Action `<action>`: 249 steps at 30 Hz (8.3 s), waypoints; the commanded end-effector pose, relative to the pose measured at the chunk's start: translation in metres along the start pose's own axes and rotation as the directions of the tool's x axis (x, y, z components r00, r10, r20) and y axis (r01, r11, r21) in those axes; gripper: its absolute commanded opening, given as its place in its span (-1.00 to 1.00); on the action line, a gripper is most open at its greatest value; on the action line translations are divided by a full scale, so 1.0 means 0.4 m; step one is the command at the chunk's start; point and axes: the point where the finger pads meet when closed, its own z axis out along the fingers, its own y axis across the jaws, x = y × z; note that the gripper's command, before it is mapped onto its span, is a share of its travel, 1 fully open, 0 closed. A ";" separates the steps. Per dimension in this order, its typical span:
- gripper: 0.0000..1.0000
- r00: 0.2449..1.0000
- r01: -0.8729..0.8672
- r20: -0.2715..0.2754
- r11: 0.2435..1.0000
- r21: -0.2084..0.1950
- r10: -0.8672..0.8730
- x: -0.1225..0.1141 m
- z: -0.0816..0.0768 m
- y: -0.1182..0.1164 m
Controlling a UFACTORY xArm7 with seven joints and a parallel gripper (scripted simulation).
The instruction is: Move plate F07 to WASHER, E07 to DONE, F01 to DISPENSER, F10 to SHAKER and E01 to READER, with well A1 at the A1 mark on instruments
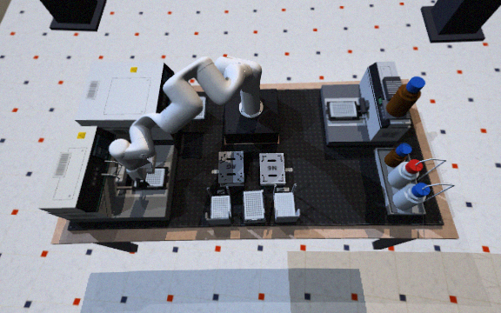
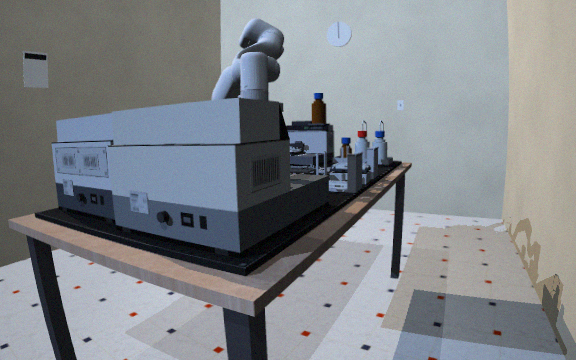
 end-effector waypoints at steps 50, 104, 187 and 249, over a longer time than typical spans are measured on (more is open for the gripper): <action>1.00 1.000 0.000 0.005 1.000 -0.004 0.000 -0.004 -0.164 0.002; 1.00 1.000 0.000 0.004 1.000 -0.004 0.000 0.165 -0.221 -0.006; 1.00 1.000 0.000 0.001 1.000 -0.004 0.000 0.779 -0.219 -0.038; 1.00 1.000 0.000 0.000 1.000 -0.004 0.000 1.177 -0.219 -0.213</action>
